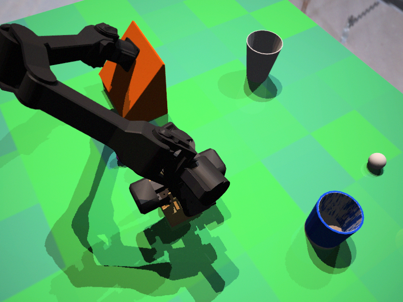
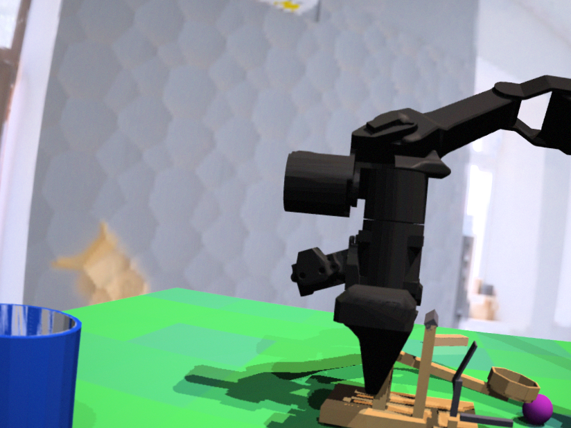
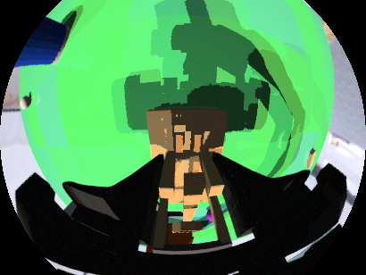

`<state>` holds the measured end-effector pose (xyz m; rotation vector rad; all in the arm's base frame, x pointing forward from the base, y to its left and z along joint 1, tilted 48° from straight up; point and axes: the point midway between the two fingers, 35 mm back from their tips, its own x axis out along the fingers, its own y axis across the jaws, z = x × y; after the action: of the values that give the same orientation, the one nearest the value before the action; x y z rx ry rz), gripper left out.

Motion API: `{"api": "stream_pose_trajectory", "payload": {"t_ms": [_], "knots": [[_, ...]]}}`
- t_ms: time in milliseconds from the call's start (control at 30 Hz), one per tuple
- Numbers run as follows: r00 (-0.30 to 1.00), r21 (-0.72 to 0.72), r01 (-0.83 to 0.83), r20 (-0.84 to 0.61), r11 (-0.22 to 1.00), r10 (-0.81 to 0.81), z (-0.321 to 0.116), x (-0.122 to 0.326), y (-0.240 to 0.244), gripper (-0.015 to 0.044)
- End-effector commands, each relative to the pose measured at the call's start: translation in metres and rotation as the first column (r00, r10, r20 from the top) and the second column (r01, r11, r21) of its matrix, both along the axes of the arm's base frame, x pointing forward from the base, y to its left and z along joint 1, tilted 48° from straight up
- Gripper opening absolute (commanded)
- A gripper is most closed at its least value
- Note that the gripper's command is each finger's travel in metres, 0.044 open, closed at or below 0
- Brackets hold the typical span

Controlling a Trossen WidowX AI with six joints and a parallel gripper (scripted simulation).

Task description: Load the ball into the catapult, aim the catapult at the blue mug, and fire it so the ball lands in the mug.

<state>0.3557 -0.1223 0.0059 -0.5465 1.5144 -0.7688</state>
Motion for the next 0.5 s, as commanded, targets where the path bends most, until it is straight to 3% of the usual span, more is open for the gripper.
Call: {"api": "stream_pose_trajectory", "payload": {"t_ms": [0, 200, 467], "knots": [[1.0, 0.004, -0.01, 0.006, 1.0, 0.01, 0.023, 0.006, 0.028, 0.0], [1.0, 0.008, -0.025, -0.009, 1.0, 0.025, 0.023, 0.005, 0.044, 0.0], [0.962, 0.056, -0.192, -0.188, 0.98, 0.199, -0.063, -0.032, 0.126, 0.0]]}}
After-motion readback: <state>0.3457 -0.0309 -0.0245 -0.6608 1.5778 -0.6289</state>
